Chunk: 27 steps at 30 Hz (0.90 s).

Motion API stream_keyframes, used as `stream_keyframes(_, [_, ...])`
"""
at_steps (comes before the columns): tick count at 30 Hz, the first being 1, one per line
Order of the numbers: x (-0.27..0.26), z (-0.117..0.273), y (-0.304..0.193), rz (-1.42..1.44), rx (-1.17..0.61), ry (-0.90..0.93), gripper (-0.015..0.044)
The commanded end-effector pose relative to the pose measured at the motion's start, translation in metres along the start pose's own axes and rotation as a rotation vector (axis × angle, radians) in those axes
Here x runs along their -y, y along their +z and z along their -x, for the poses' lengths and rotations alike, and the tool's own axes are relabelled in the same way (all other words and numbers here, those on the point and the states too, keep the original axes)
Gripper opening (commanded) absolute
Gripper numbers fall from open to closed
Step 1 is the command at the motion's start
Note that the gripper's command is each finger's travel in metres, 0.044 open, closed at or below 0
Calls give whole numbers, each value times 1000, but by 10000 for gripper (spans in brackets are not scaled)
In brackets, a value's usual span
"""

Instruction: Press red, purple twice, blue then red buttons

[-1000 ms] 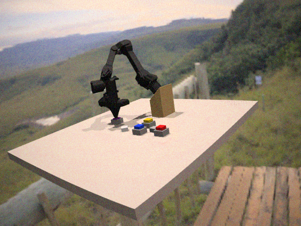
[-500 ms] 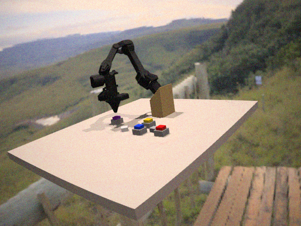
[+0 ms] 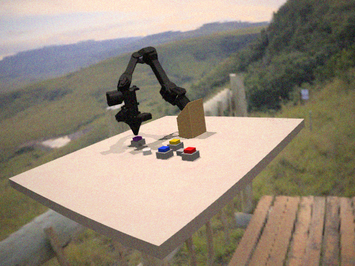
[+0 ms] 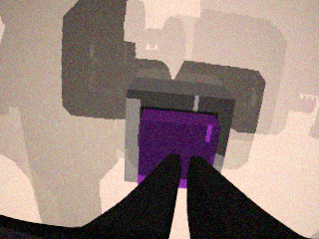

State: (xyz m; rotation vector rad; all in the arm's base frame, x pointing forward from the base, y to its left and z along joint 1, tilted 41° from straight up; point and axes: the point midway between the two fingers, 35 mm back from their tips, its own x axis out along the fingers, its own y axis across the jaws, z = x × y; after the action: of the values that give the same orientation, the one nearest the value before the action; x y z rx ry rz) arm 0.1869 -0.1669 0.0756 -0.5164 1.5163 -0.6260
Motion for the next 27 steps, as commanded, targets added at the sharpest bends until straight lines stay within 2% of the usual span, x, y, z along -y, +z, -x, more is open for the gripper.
stream_keyframes(1, [-2,-7,-1,9,-4,6,20])
stream_keyframes(9, [-2,-18,-2,9,-4,5,20])
stream_keyframes(27, [-1,-16,-1,2,-2,-1,20])
